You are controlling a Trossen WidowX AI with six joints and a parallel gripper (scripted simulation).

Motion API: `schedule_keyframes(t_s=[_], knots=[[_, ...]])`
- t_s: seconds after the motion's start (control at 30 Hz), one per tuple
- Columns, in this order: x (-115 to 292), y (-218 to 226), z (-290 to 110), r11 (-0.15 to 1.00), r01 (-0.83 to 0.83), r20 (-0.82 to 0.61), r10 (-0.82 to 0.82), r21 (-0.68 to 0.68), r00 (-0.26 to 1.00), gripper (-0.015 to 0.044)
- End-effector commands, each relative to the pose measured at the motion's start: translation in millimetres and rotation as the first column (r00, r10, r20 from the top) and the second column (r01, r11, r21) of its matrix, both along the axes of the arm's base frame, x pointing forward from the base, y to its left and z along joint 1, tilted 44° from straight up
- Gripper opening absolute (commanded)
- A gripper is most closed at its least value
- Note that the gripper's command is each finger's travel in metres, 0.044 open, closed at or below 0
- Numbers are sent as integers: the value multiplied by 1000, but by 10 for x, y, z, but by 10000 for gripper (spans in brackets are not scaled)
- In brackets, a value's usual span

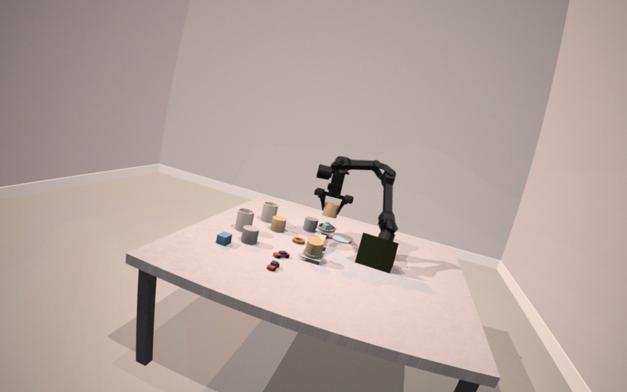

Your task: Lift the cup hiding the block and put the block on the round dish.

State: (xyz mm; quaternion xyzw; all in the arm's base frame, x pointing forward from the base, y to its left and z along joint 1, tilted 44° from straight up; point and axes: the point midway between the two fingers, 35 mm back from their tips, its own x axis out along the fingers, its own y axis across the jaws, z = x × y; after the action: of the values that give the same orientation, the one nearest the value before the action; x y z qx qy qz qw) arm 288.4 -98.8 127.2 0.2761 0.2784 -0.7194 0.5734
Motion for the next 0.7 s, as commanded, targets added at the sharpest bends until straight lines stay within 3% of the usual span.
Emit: schedule_keyframes(t_s=[0.0,0.67], knots=[[27,54,60,1000,1,15,-1,2,1000,0],[0,101,116,1000,0,-1,0,-4,1000,0]])
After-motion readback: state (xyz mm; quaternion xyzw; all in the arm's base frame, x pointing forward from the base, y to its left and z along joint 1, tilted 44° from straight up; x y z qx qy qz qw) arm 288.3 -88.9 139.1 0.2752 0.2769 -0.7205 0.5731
